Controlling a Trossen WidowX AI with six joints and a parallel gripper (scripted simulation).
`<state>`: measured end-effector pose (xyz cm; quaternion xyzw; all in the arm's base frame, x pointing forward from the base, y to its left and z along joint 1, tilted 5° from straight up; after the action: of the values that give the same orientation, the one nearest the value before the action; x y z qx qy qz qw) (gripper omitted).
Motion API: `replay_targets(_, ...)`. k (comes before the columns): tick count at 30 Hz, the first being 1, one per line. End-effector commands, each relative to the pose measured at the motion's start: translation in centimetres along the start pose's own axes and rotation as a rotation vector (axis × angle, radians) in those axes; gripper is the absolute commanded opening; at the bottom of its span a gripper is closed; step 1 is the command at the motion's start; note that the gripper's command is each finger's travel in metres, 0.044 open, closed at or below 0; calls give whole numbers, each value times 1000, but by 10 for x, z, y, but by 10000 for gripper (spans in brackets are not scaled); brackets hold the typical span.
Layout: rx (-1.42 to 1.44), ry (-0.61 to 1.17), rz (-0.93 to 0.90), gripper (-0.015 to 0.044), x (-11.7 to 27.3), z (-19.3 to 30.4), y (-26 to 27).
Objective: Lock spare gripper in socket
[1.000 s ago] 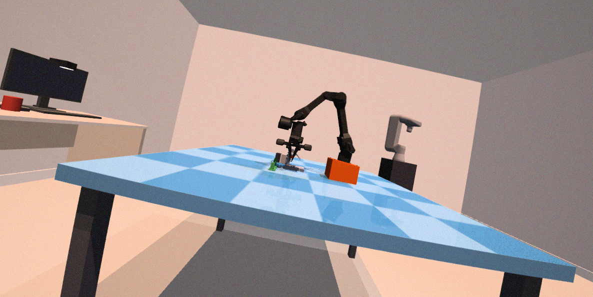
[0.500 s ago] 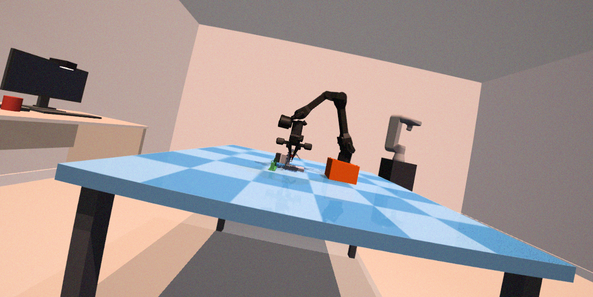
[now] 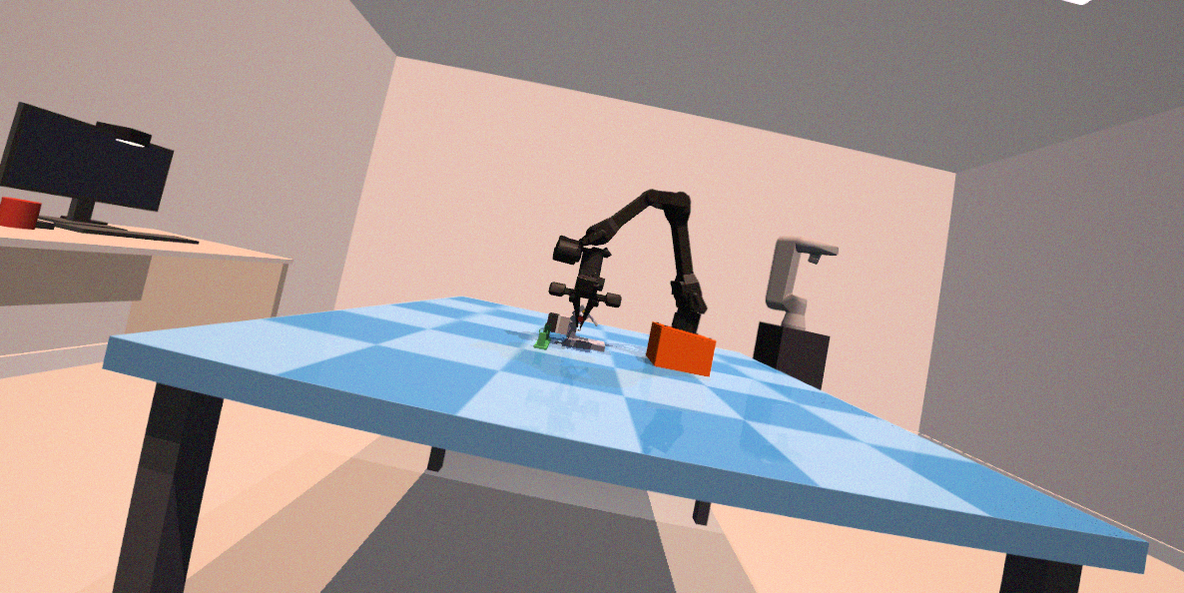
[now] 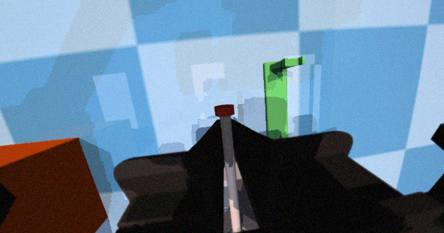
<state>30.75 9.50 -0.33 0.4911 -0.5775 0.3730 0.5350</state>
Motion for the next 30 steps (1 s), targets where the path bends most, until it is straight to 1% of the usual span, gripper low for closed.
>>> replay_targets(1, -1, -3, 0, 0, 0, -4, 0)
replay_targets(30, -1, 3, -2, 0, -4, -25, 5)
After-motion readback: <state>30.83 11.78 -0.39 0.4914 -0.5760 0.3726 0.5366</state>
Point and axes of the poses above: the point midway between the two fingers, 35 mm back from their tips, its own x axis back along the fingers, its own y axis across the jaws, z = x × y, the point moved 2 cm from there along x, back along the fingers, and after that the axes turned 12 degrees about -x, right-handed, at the moved point
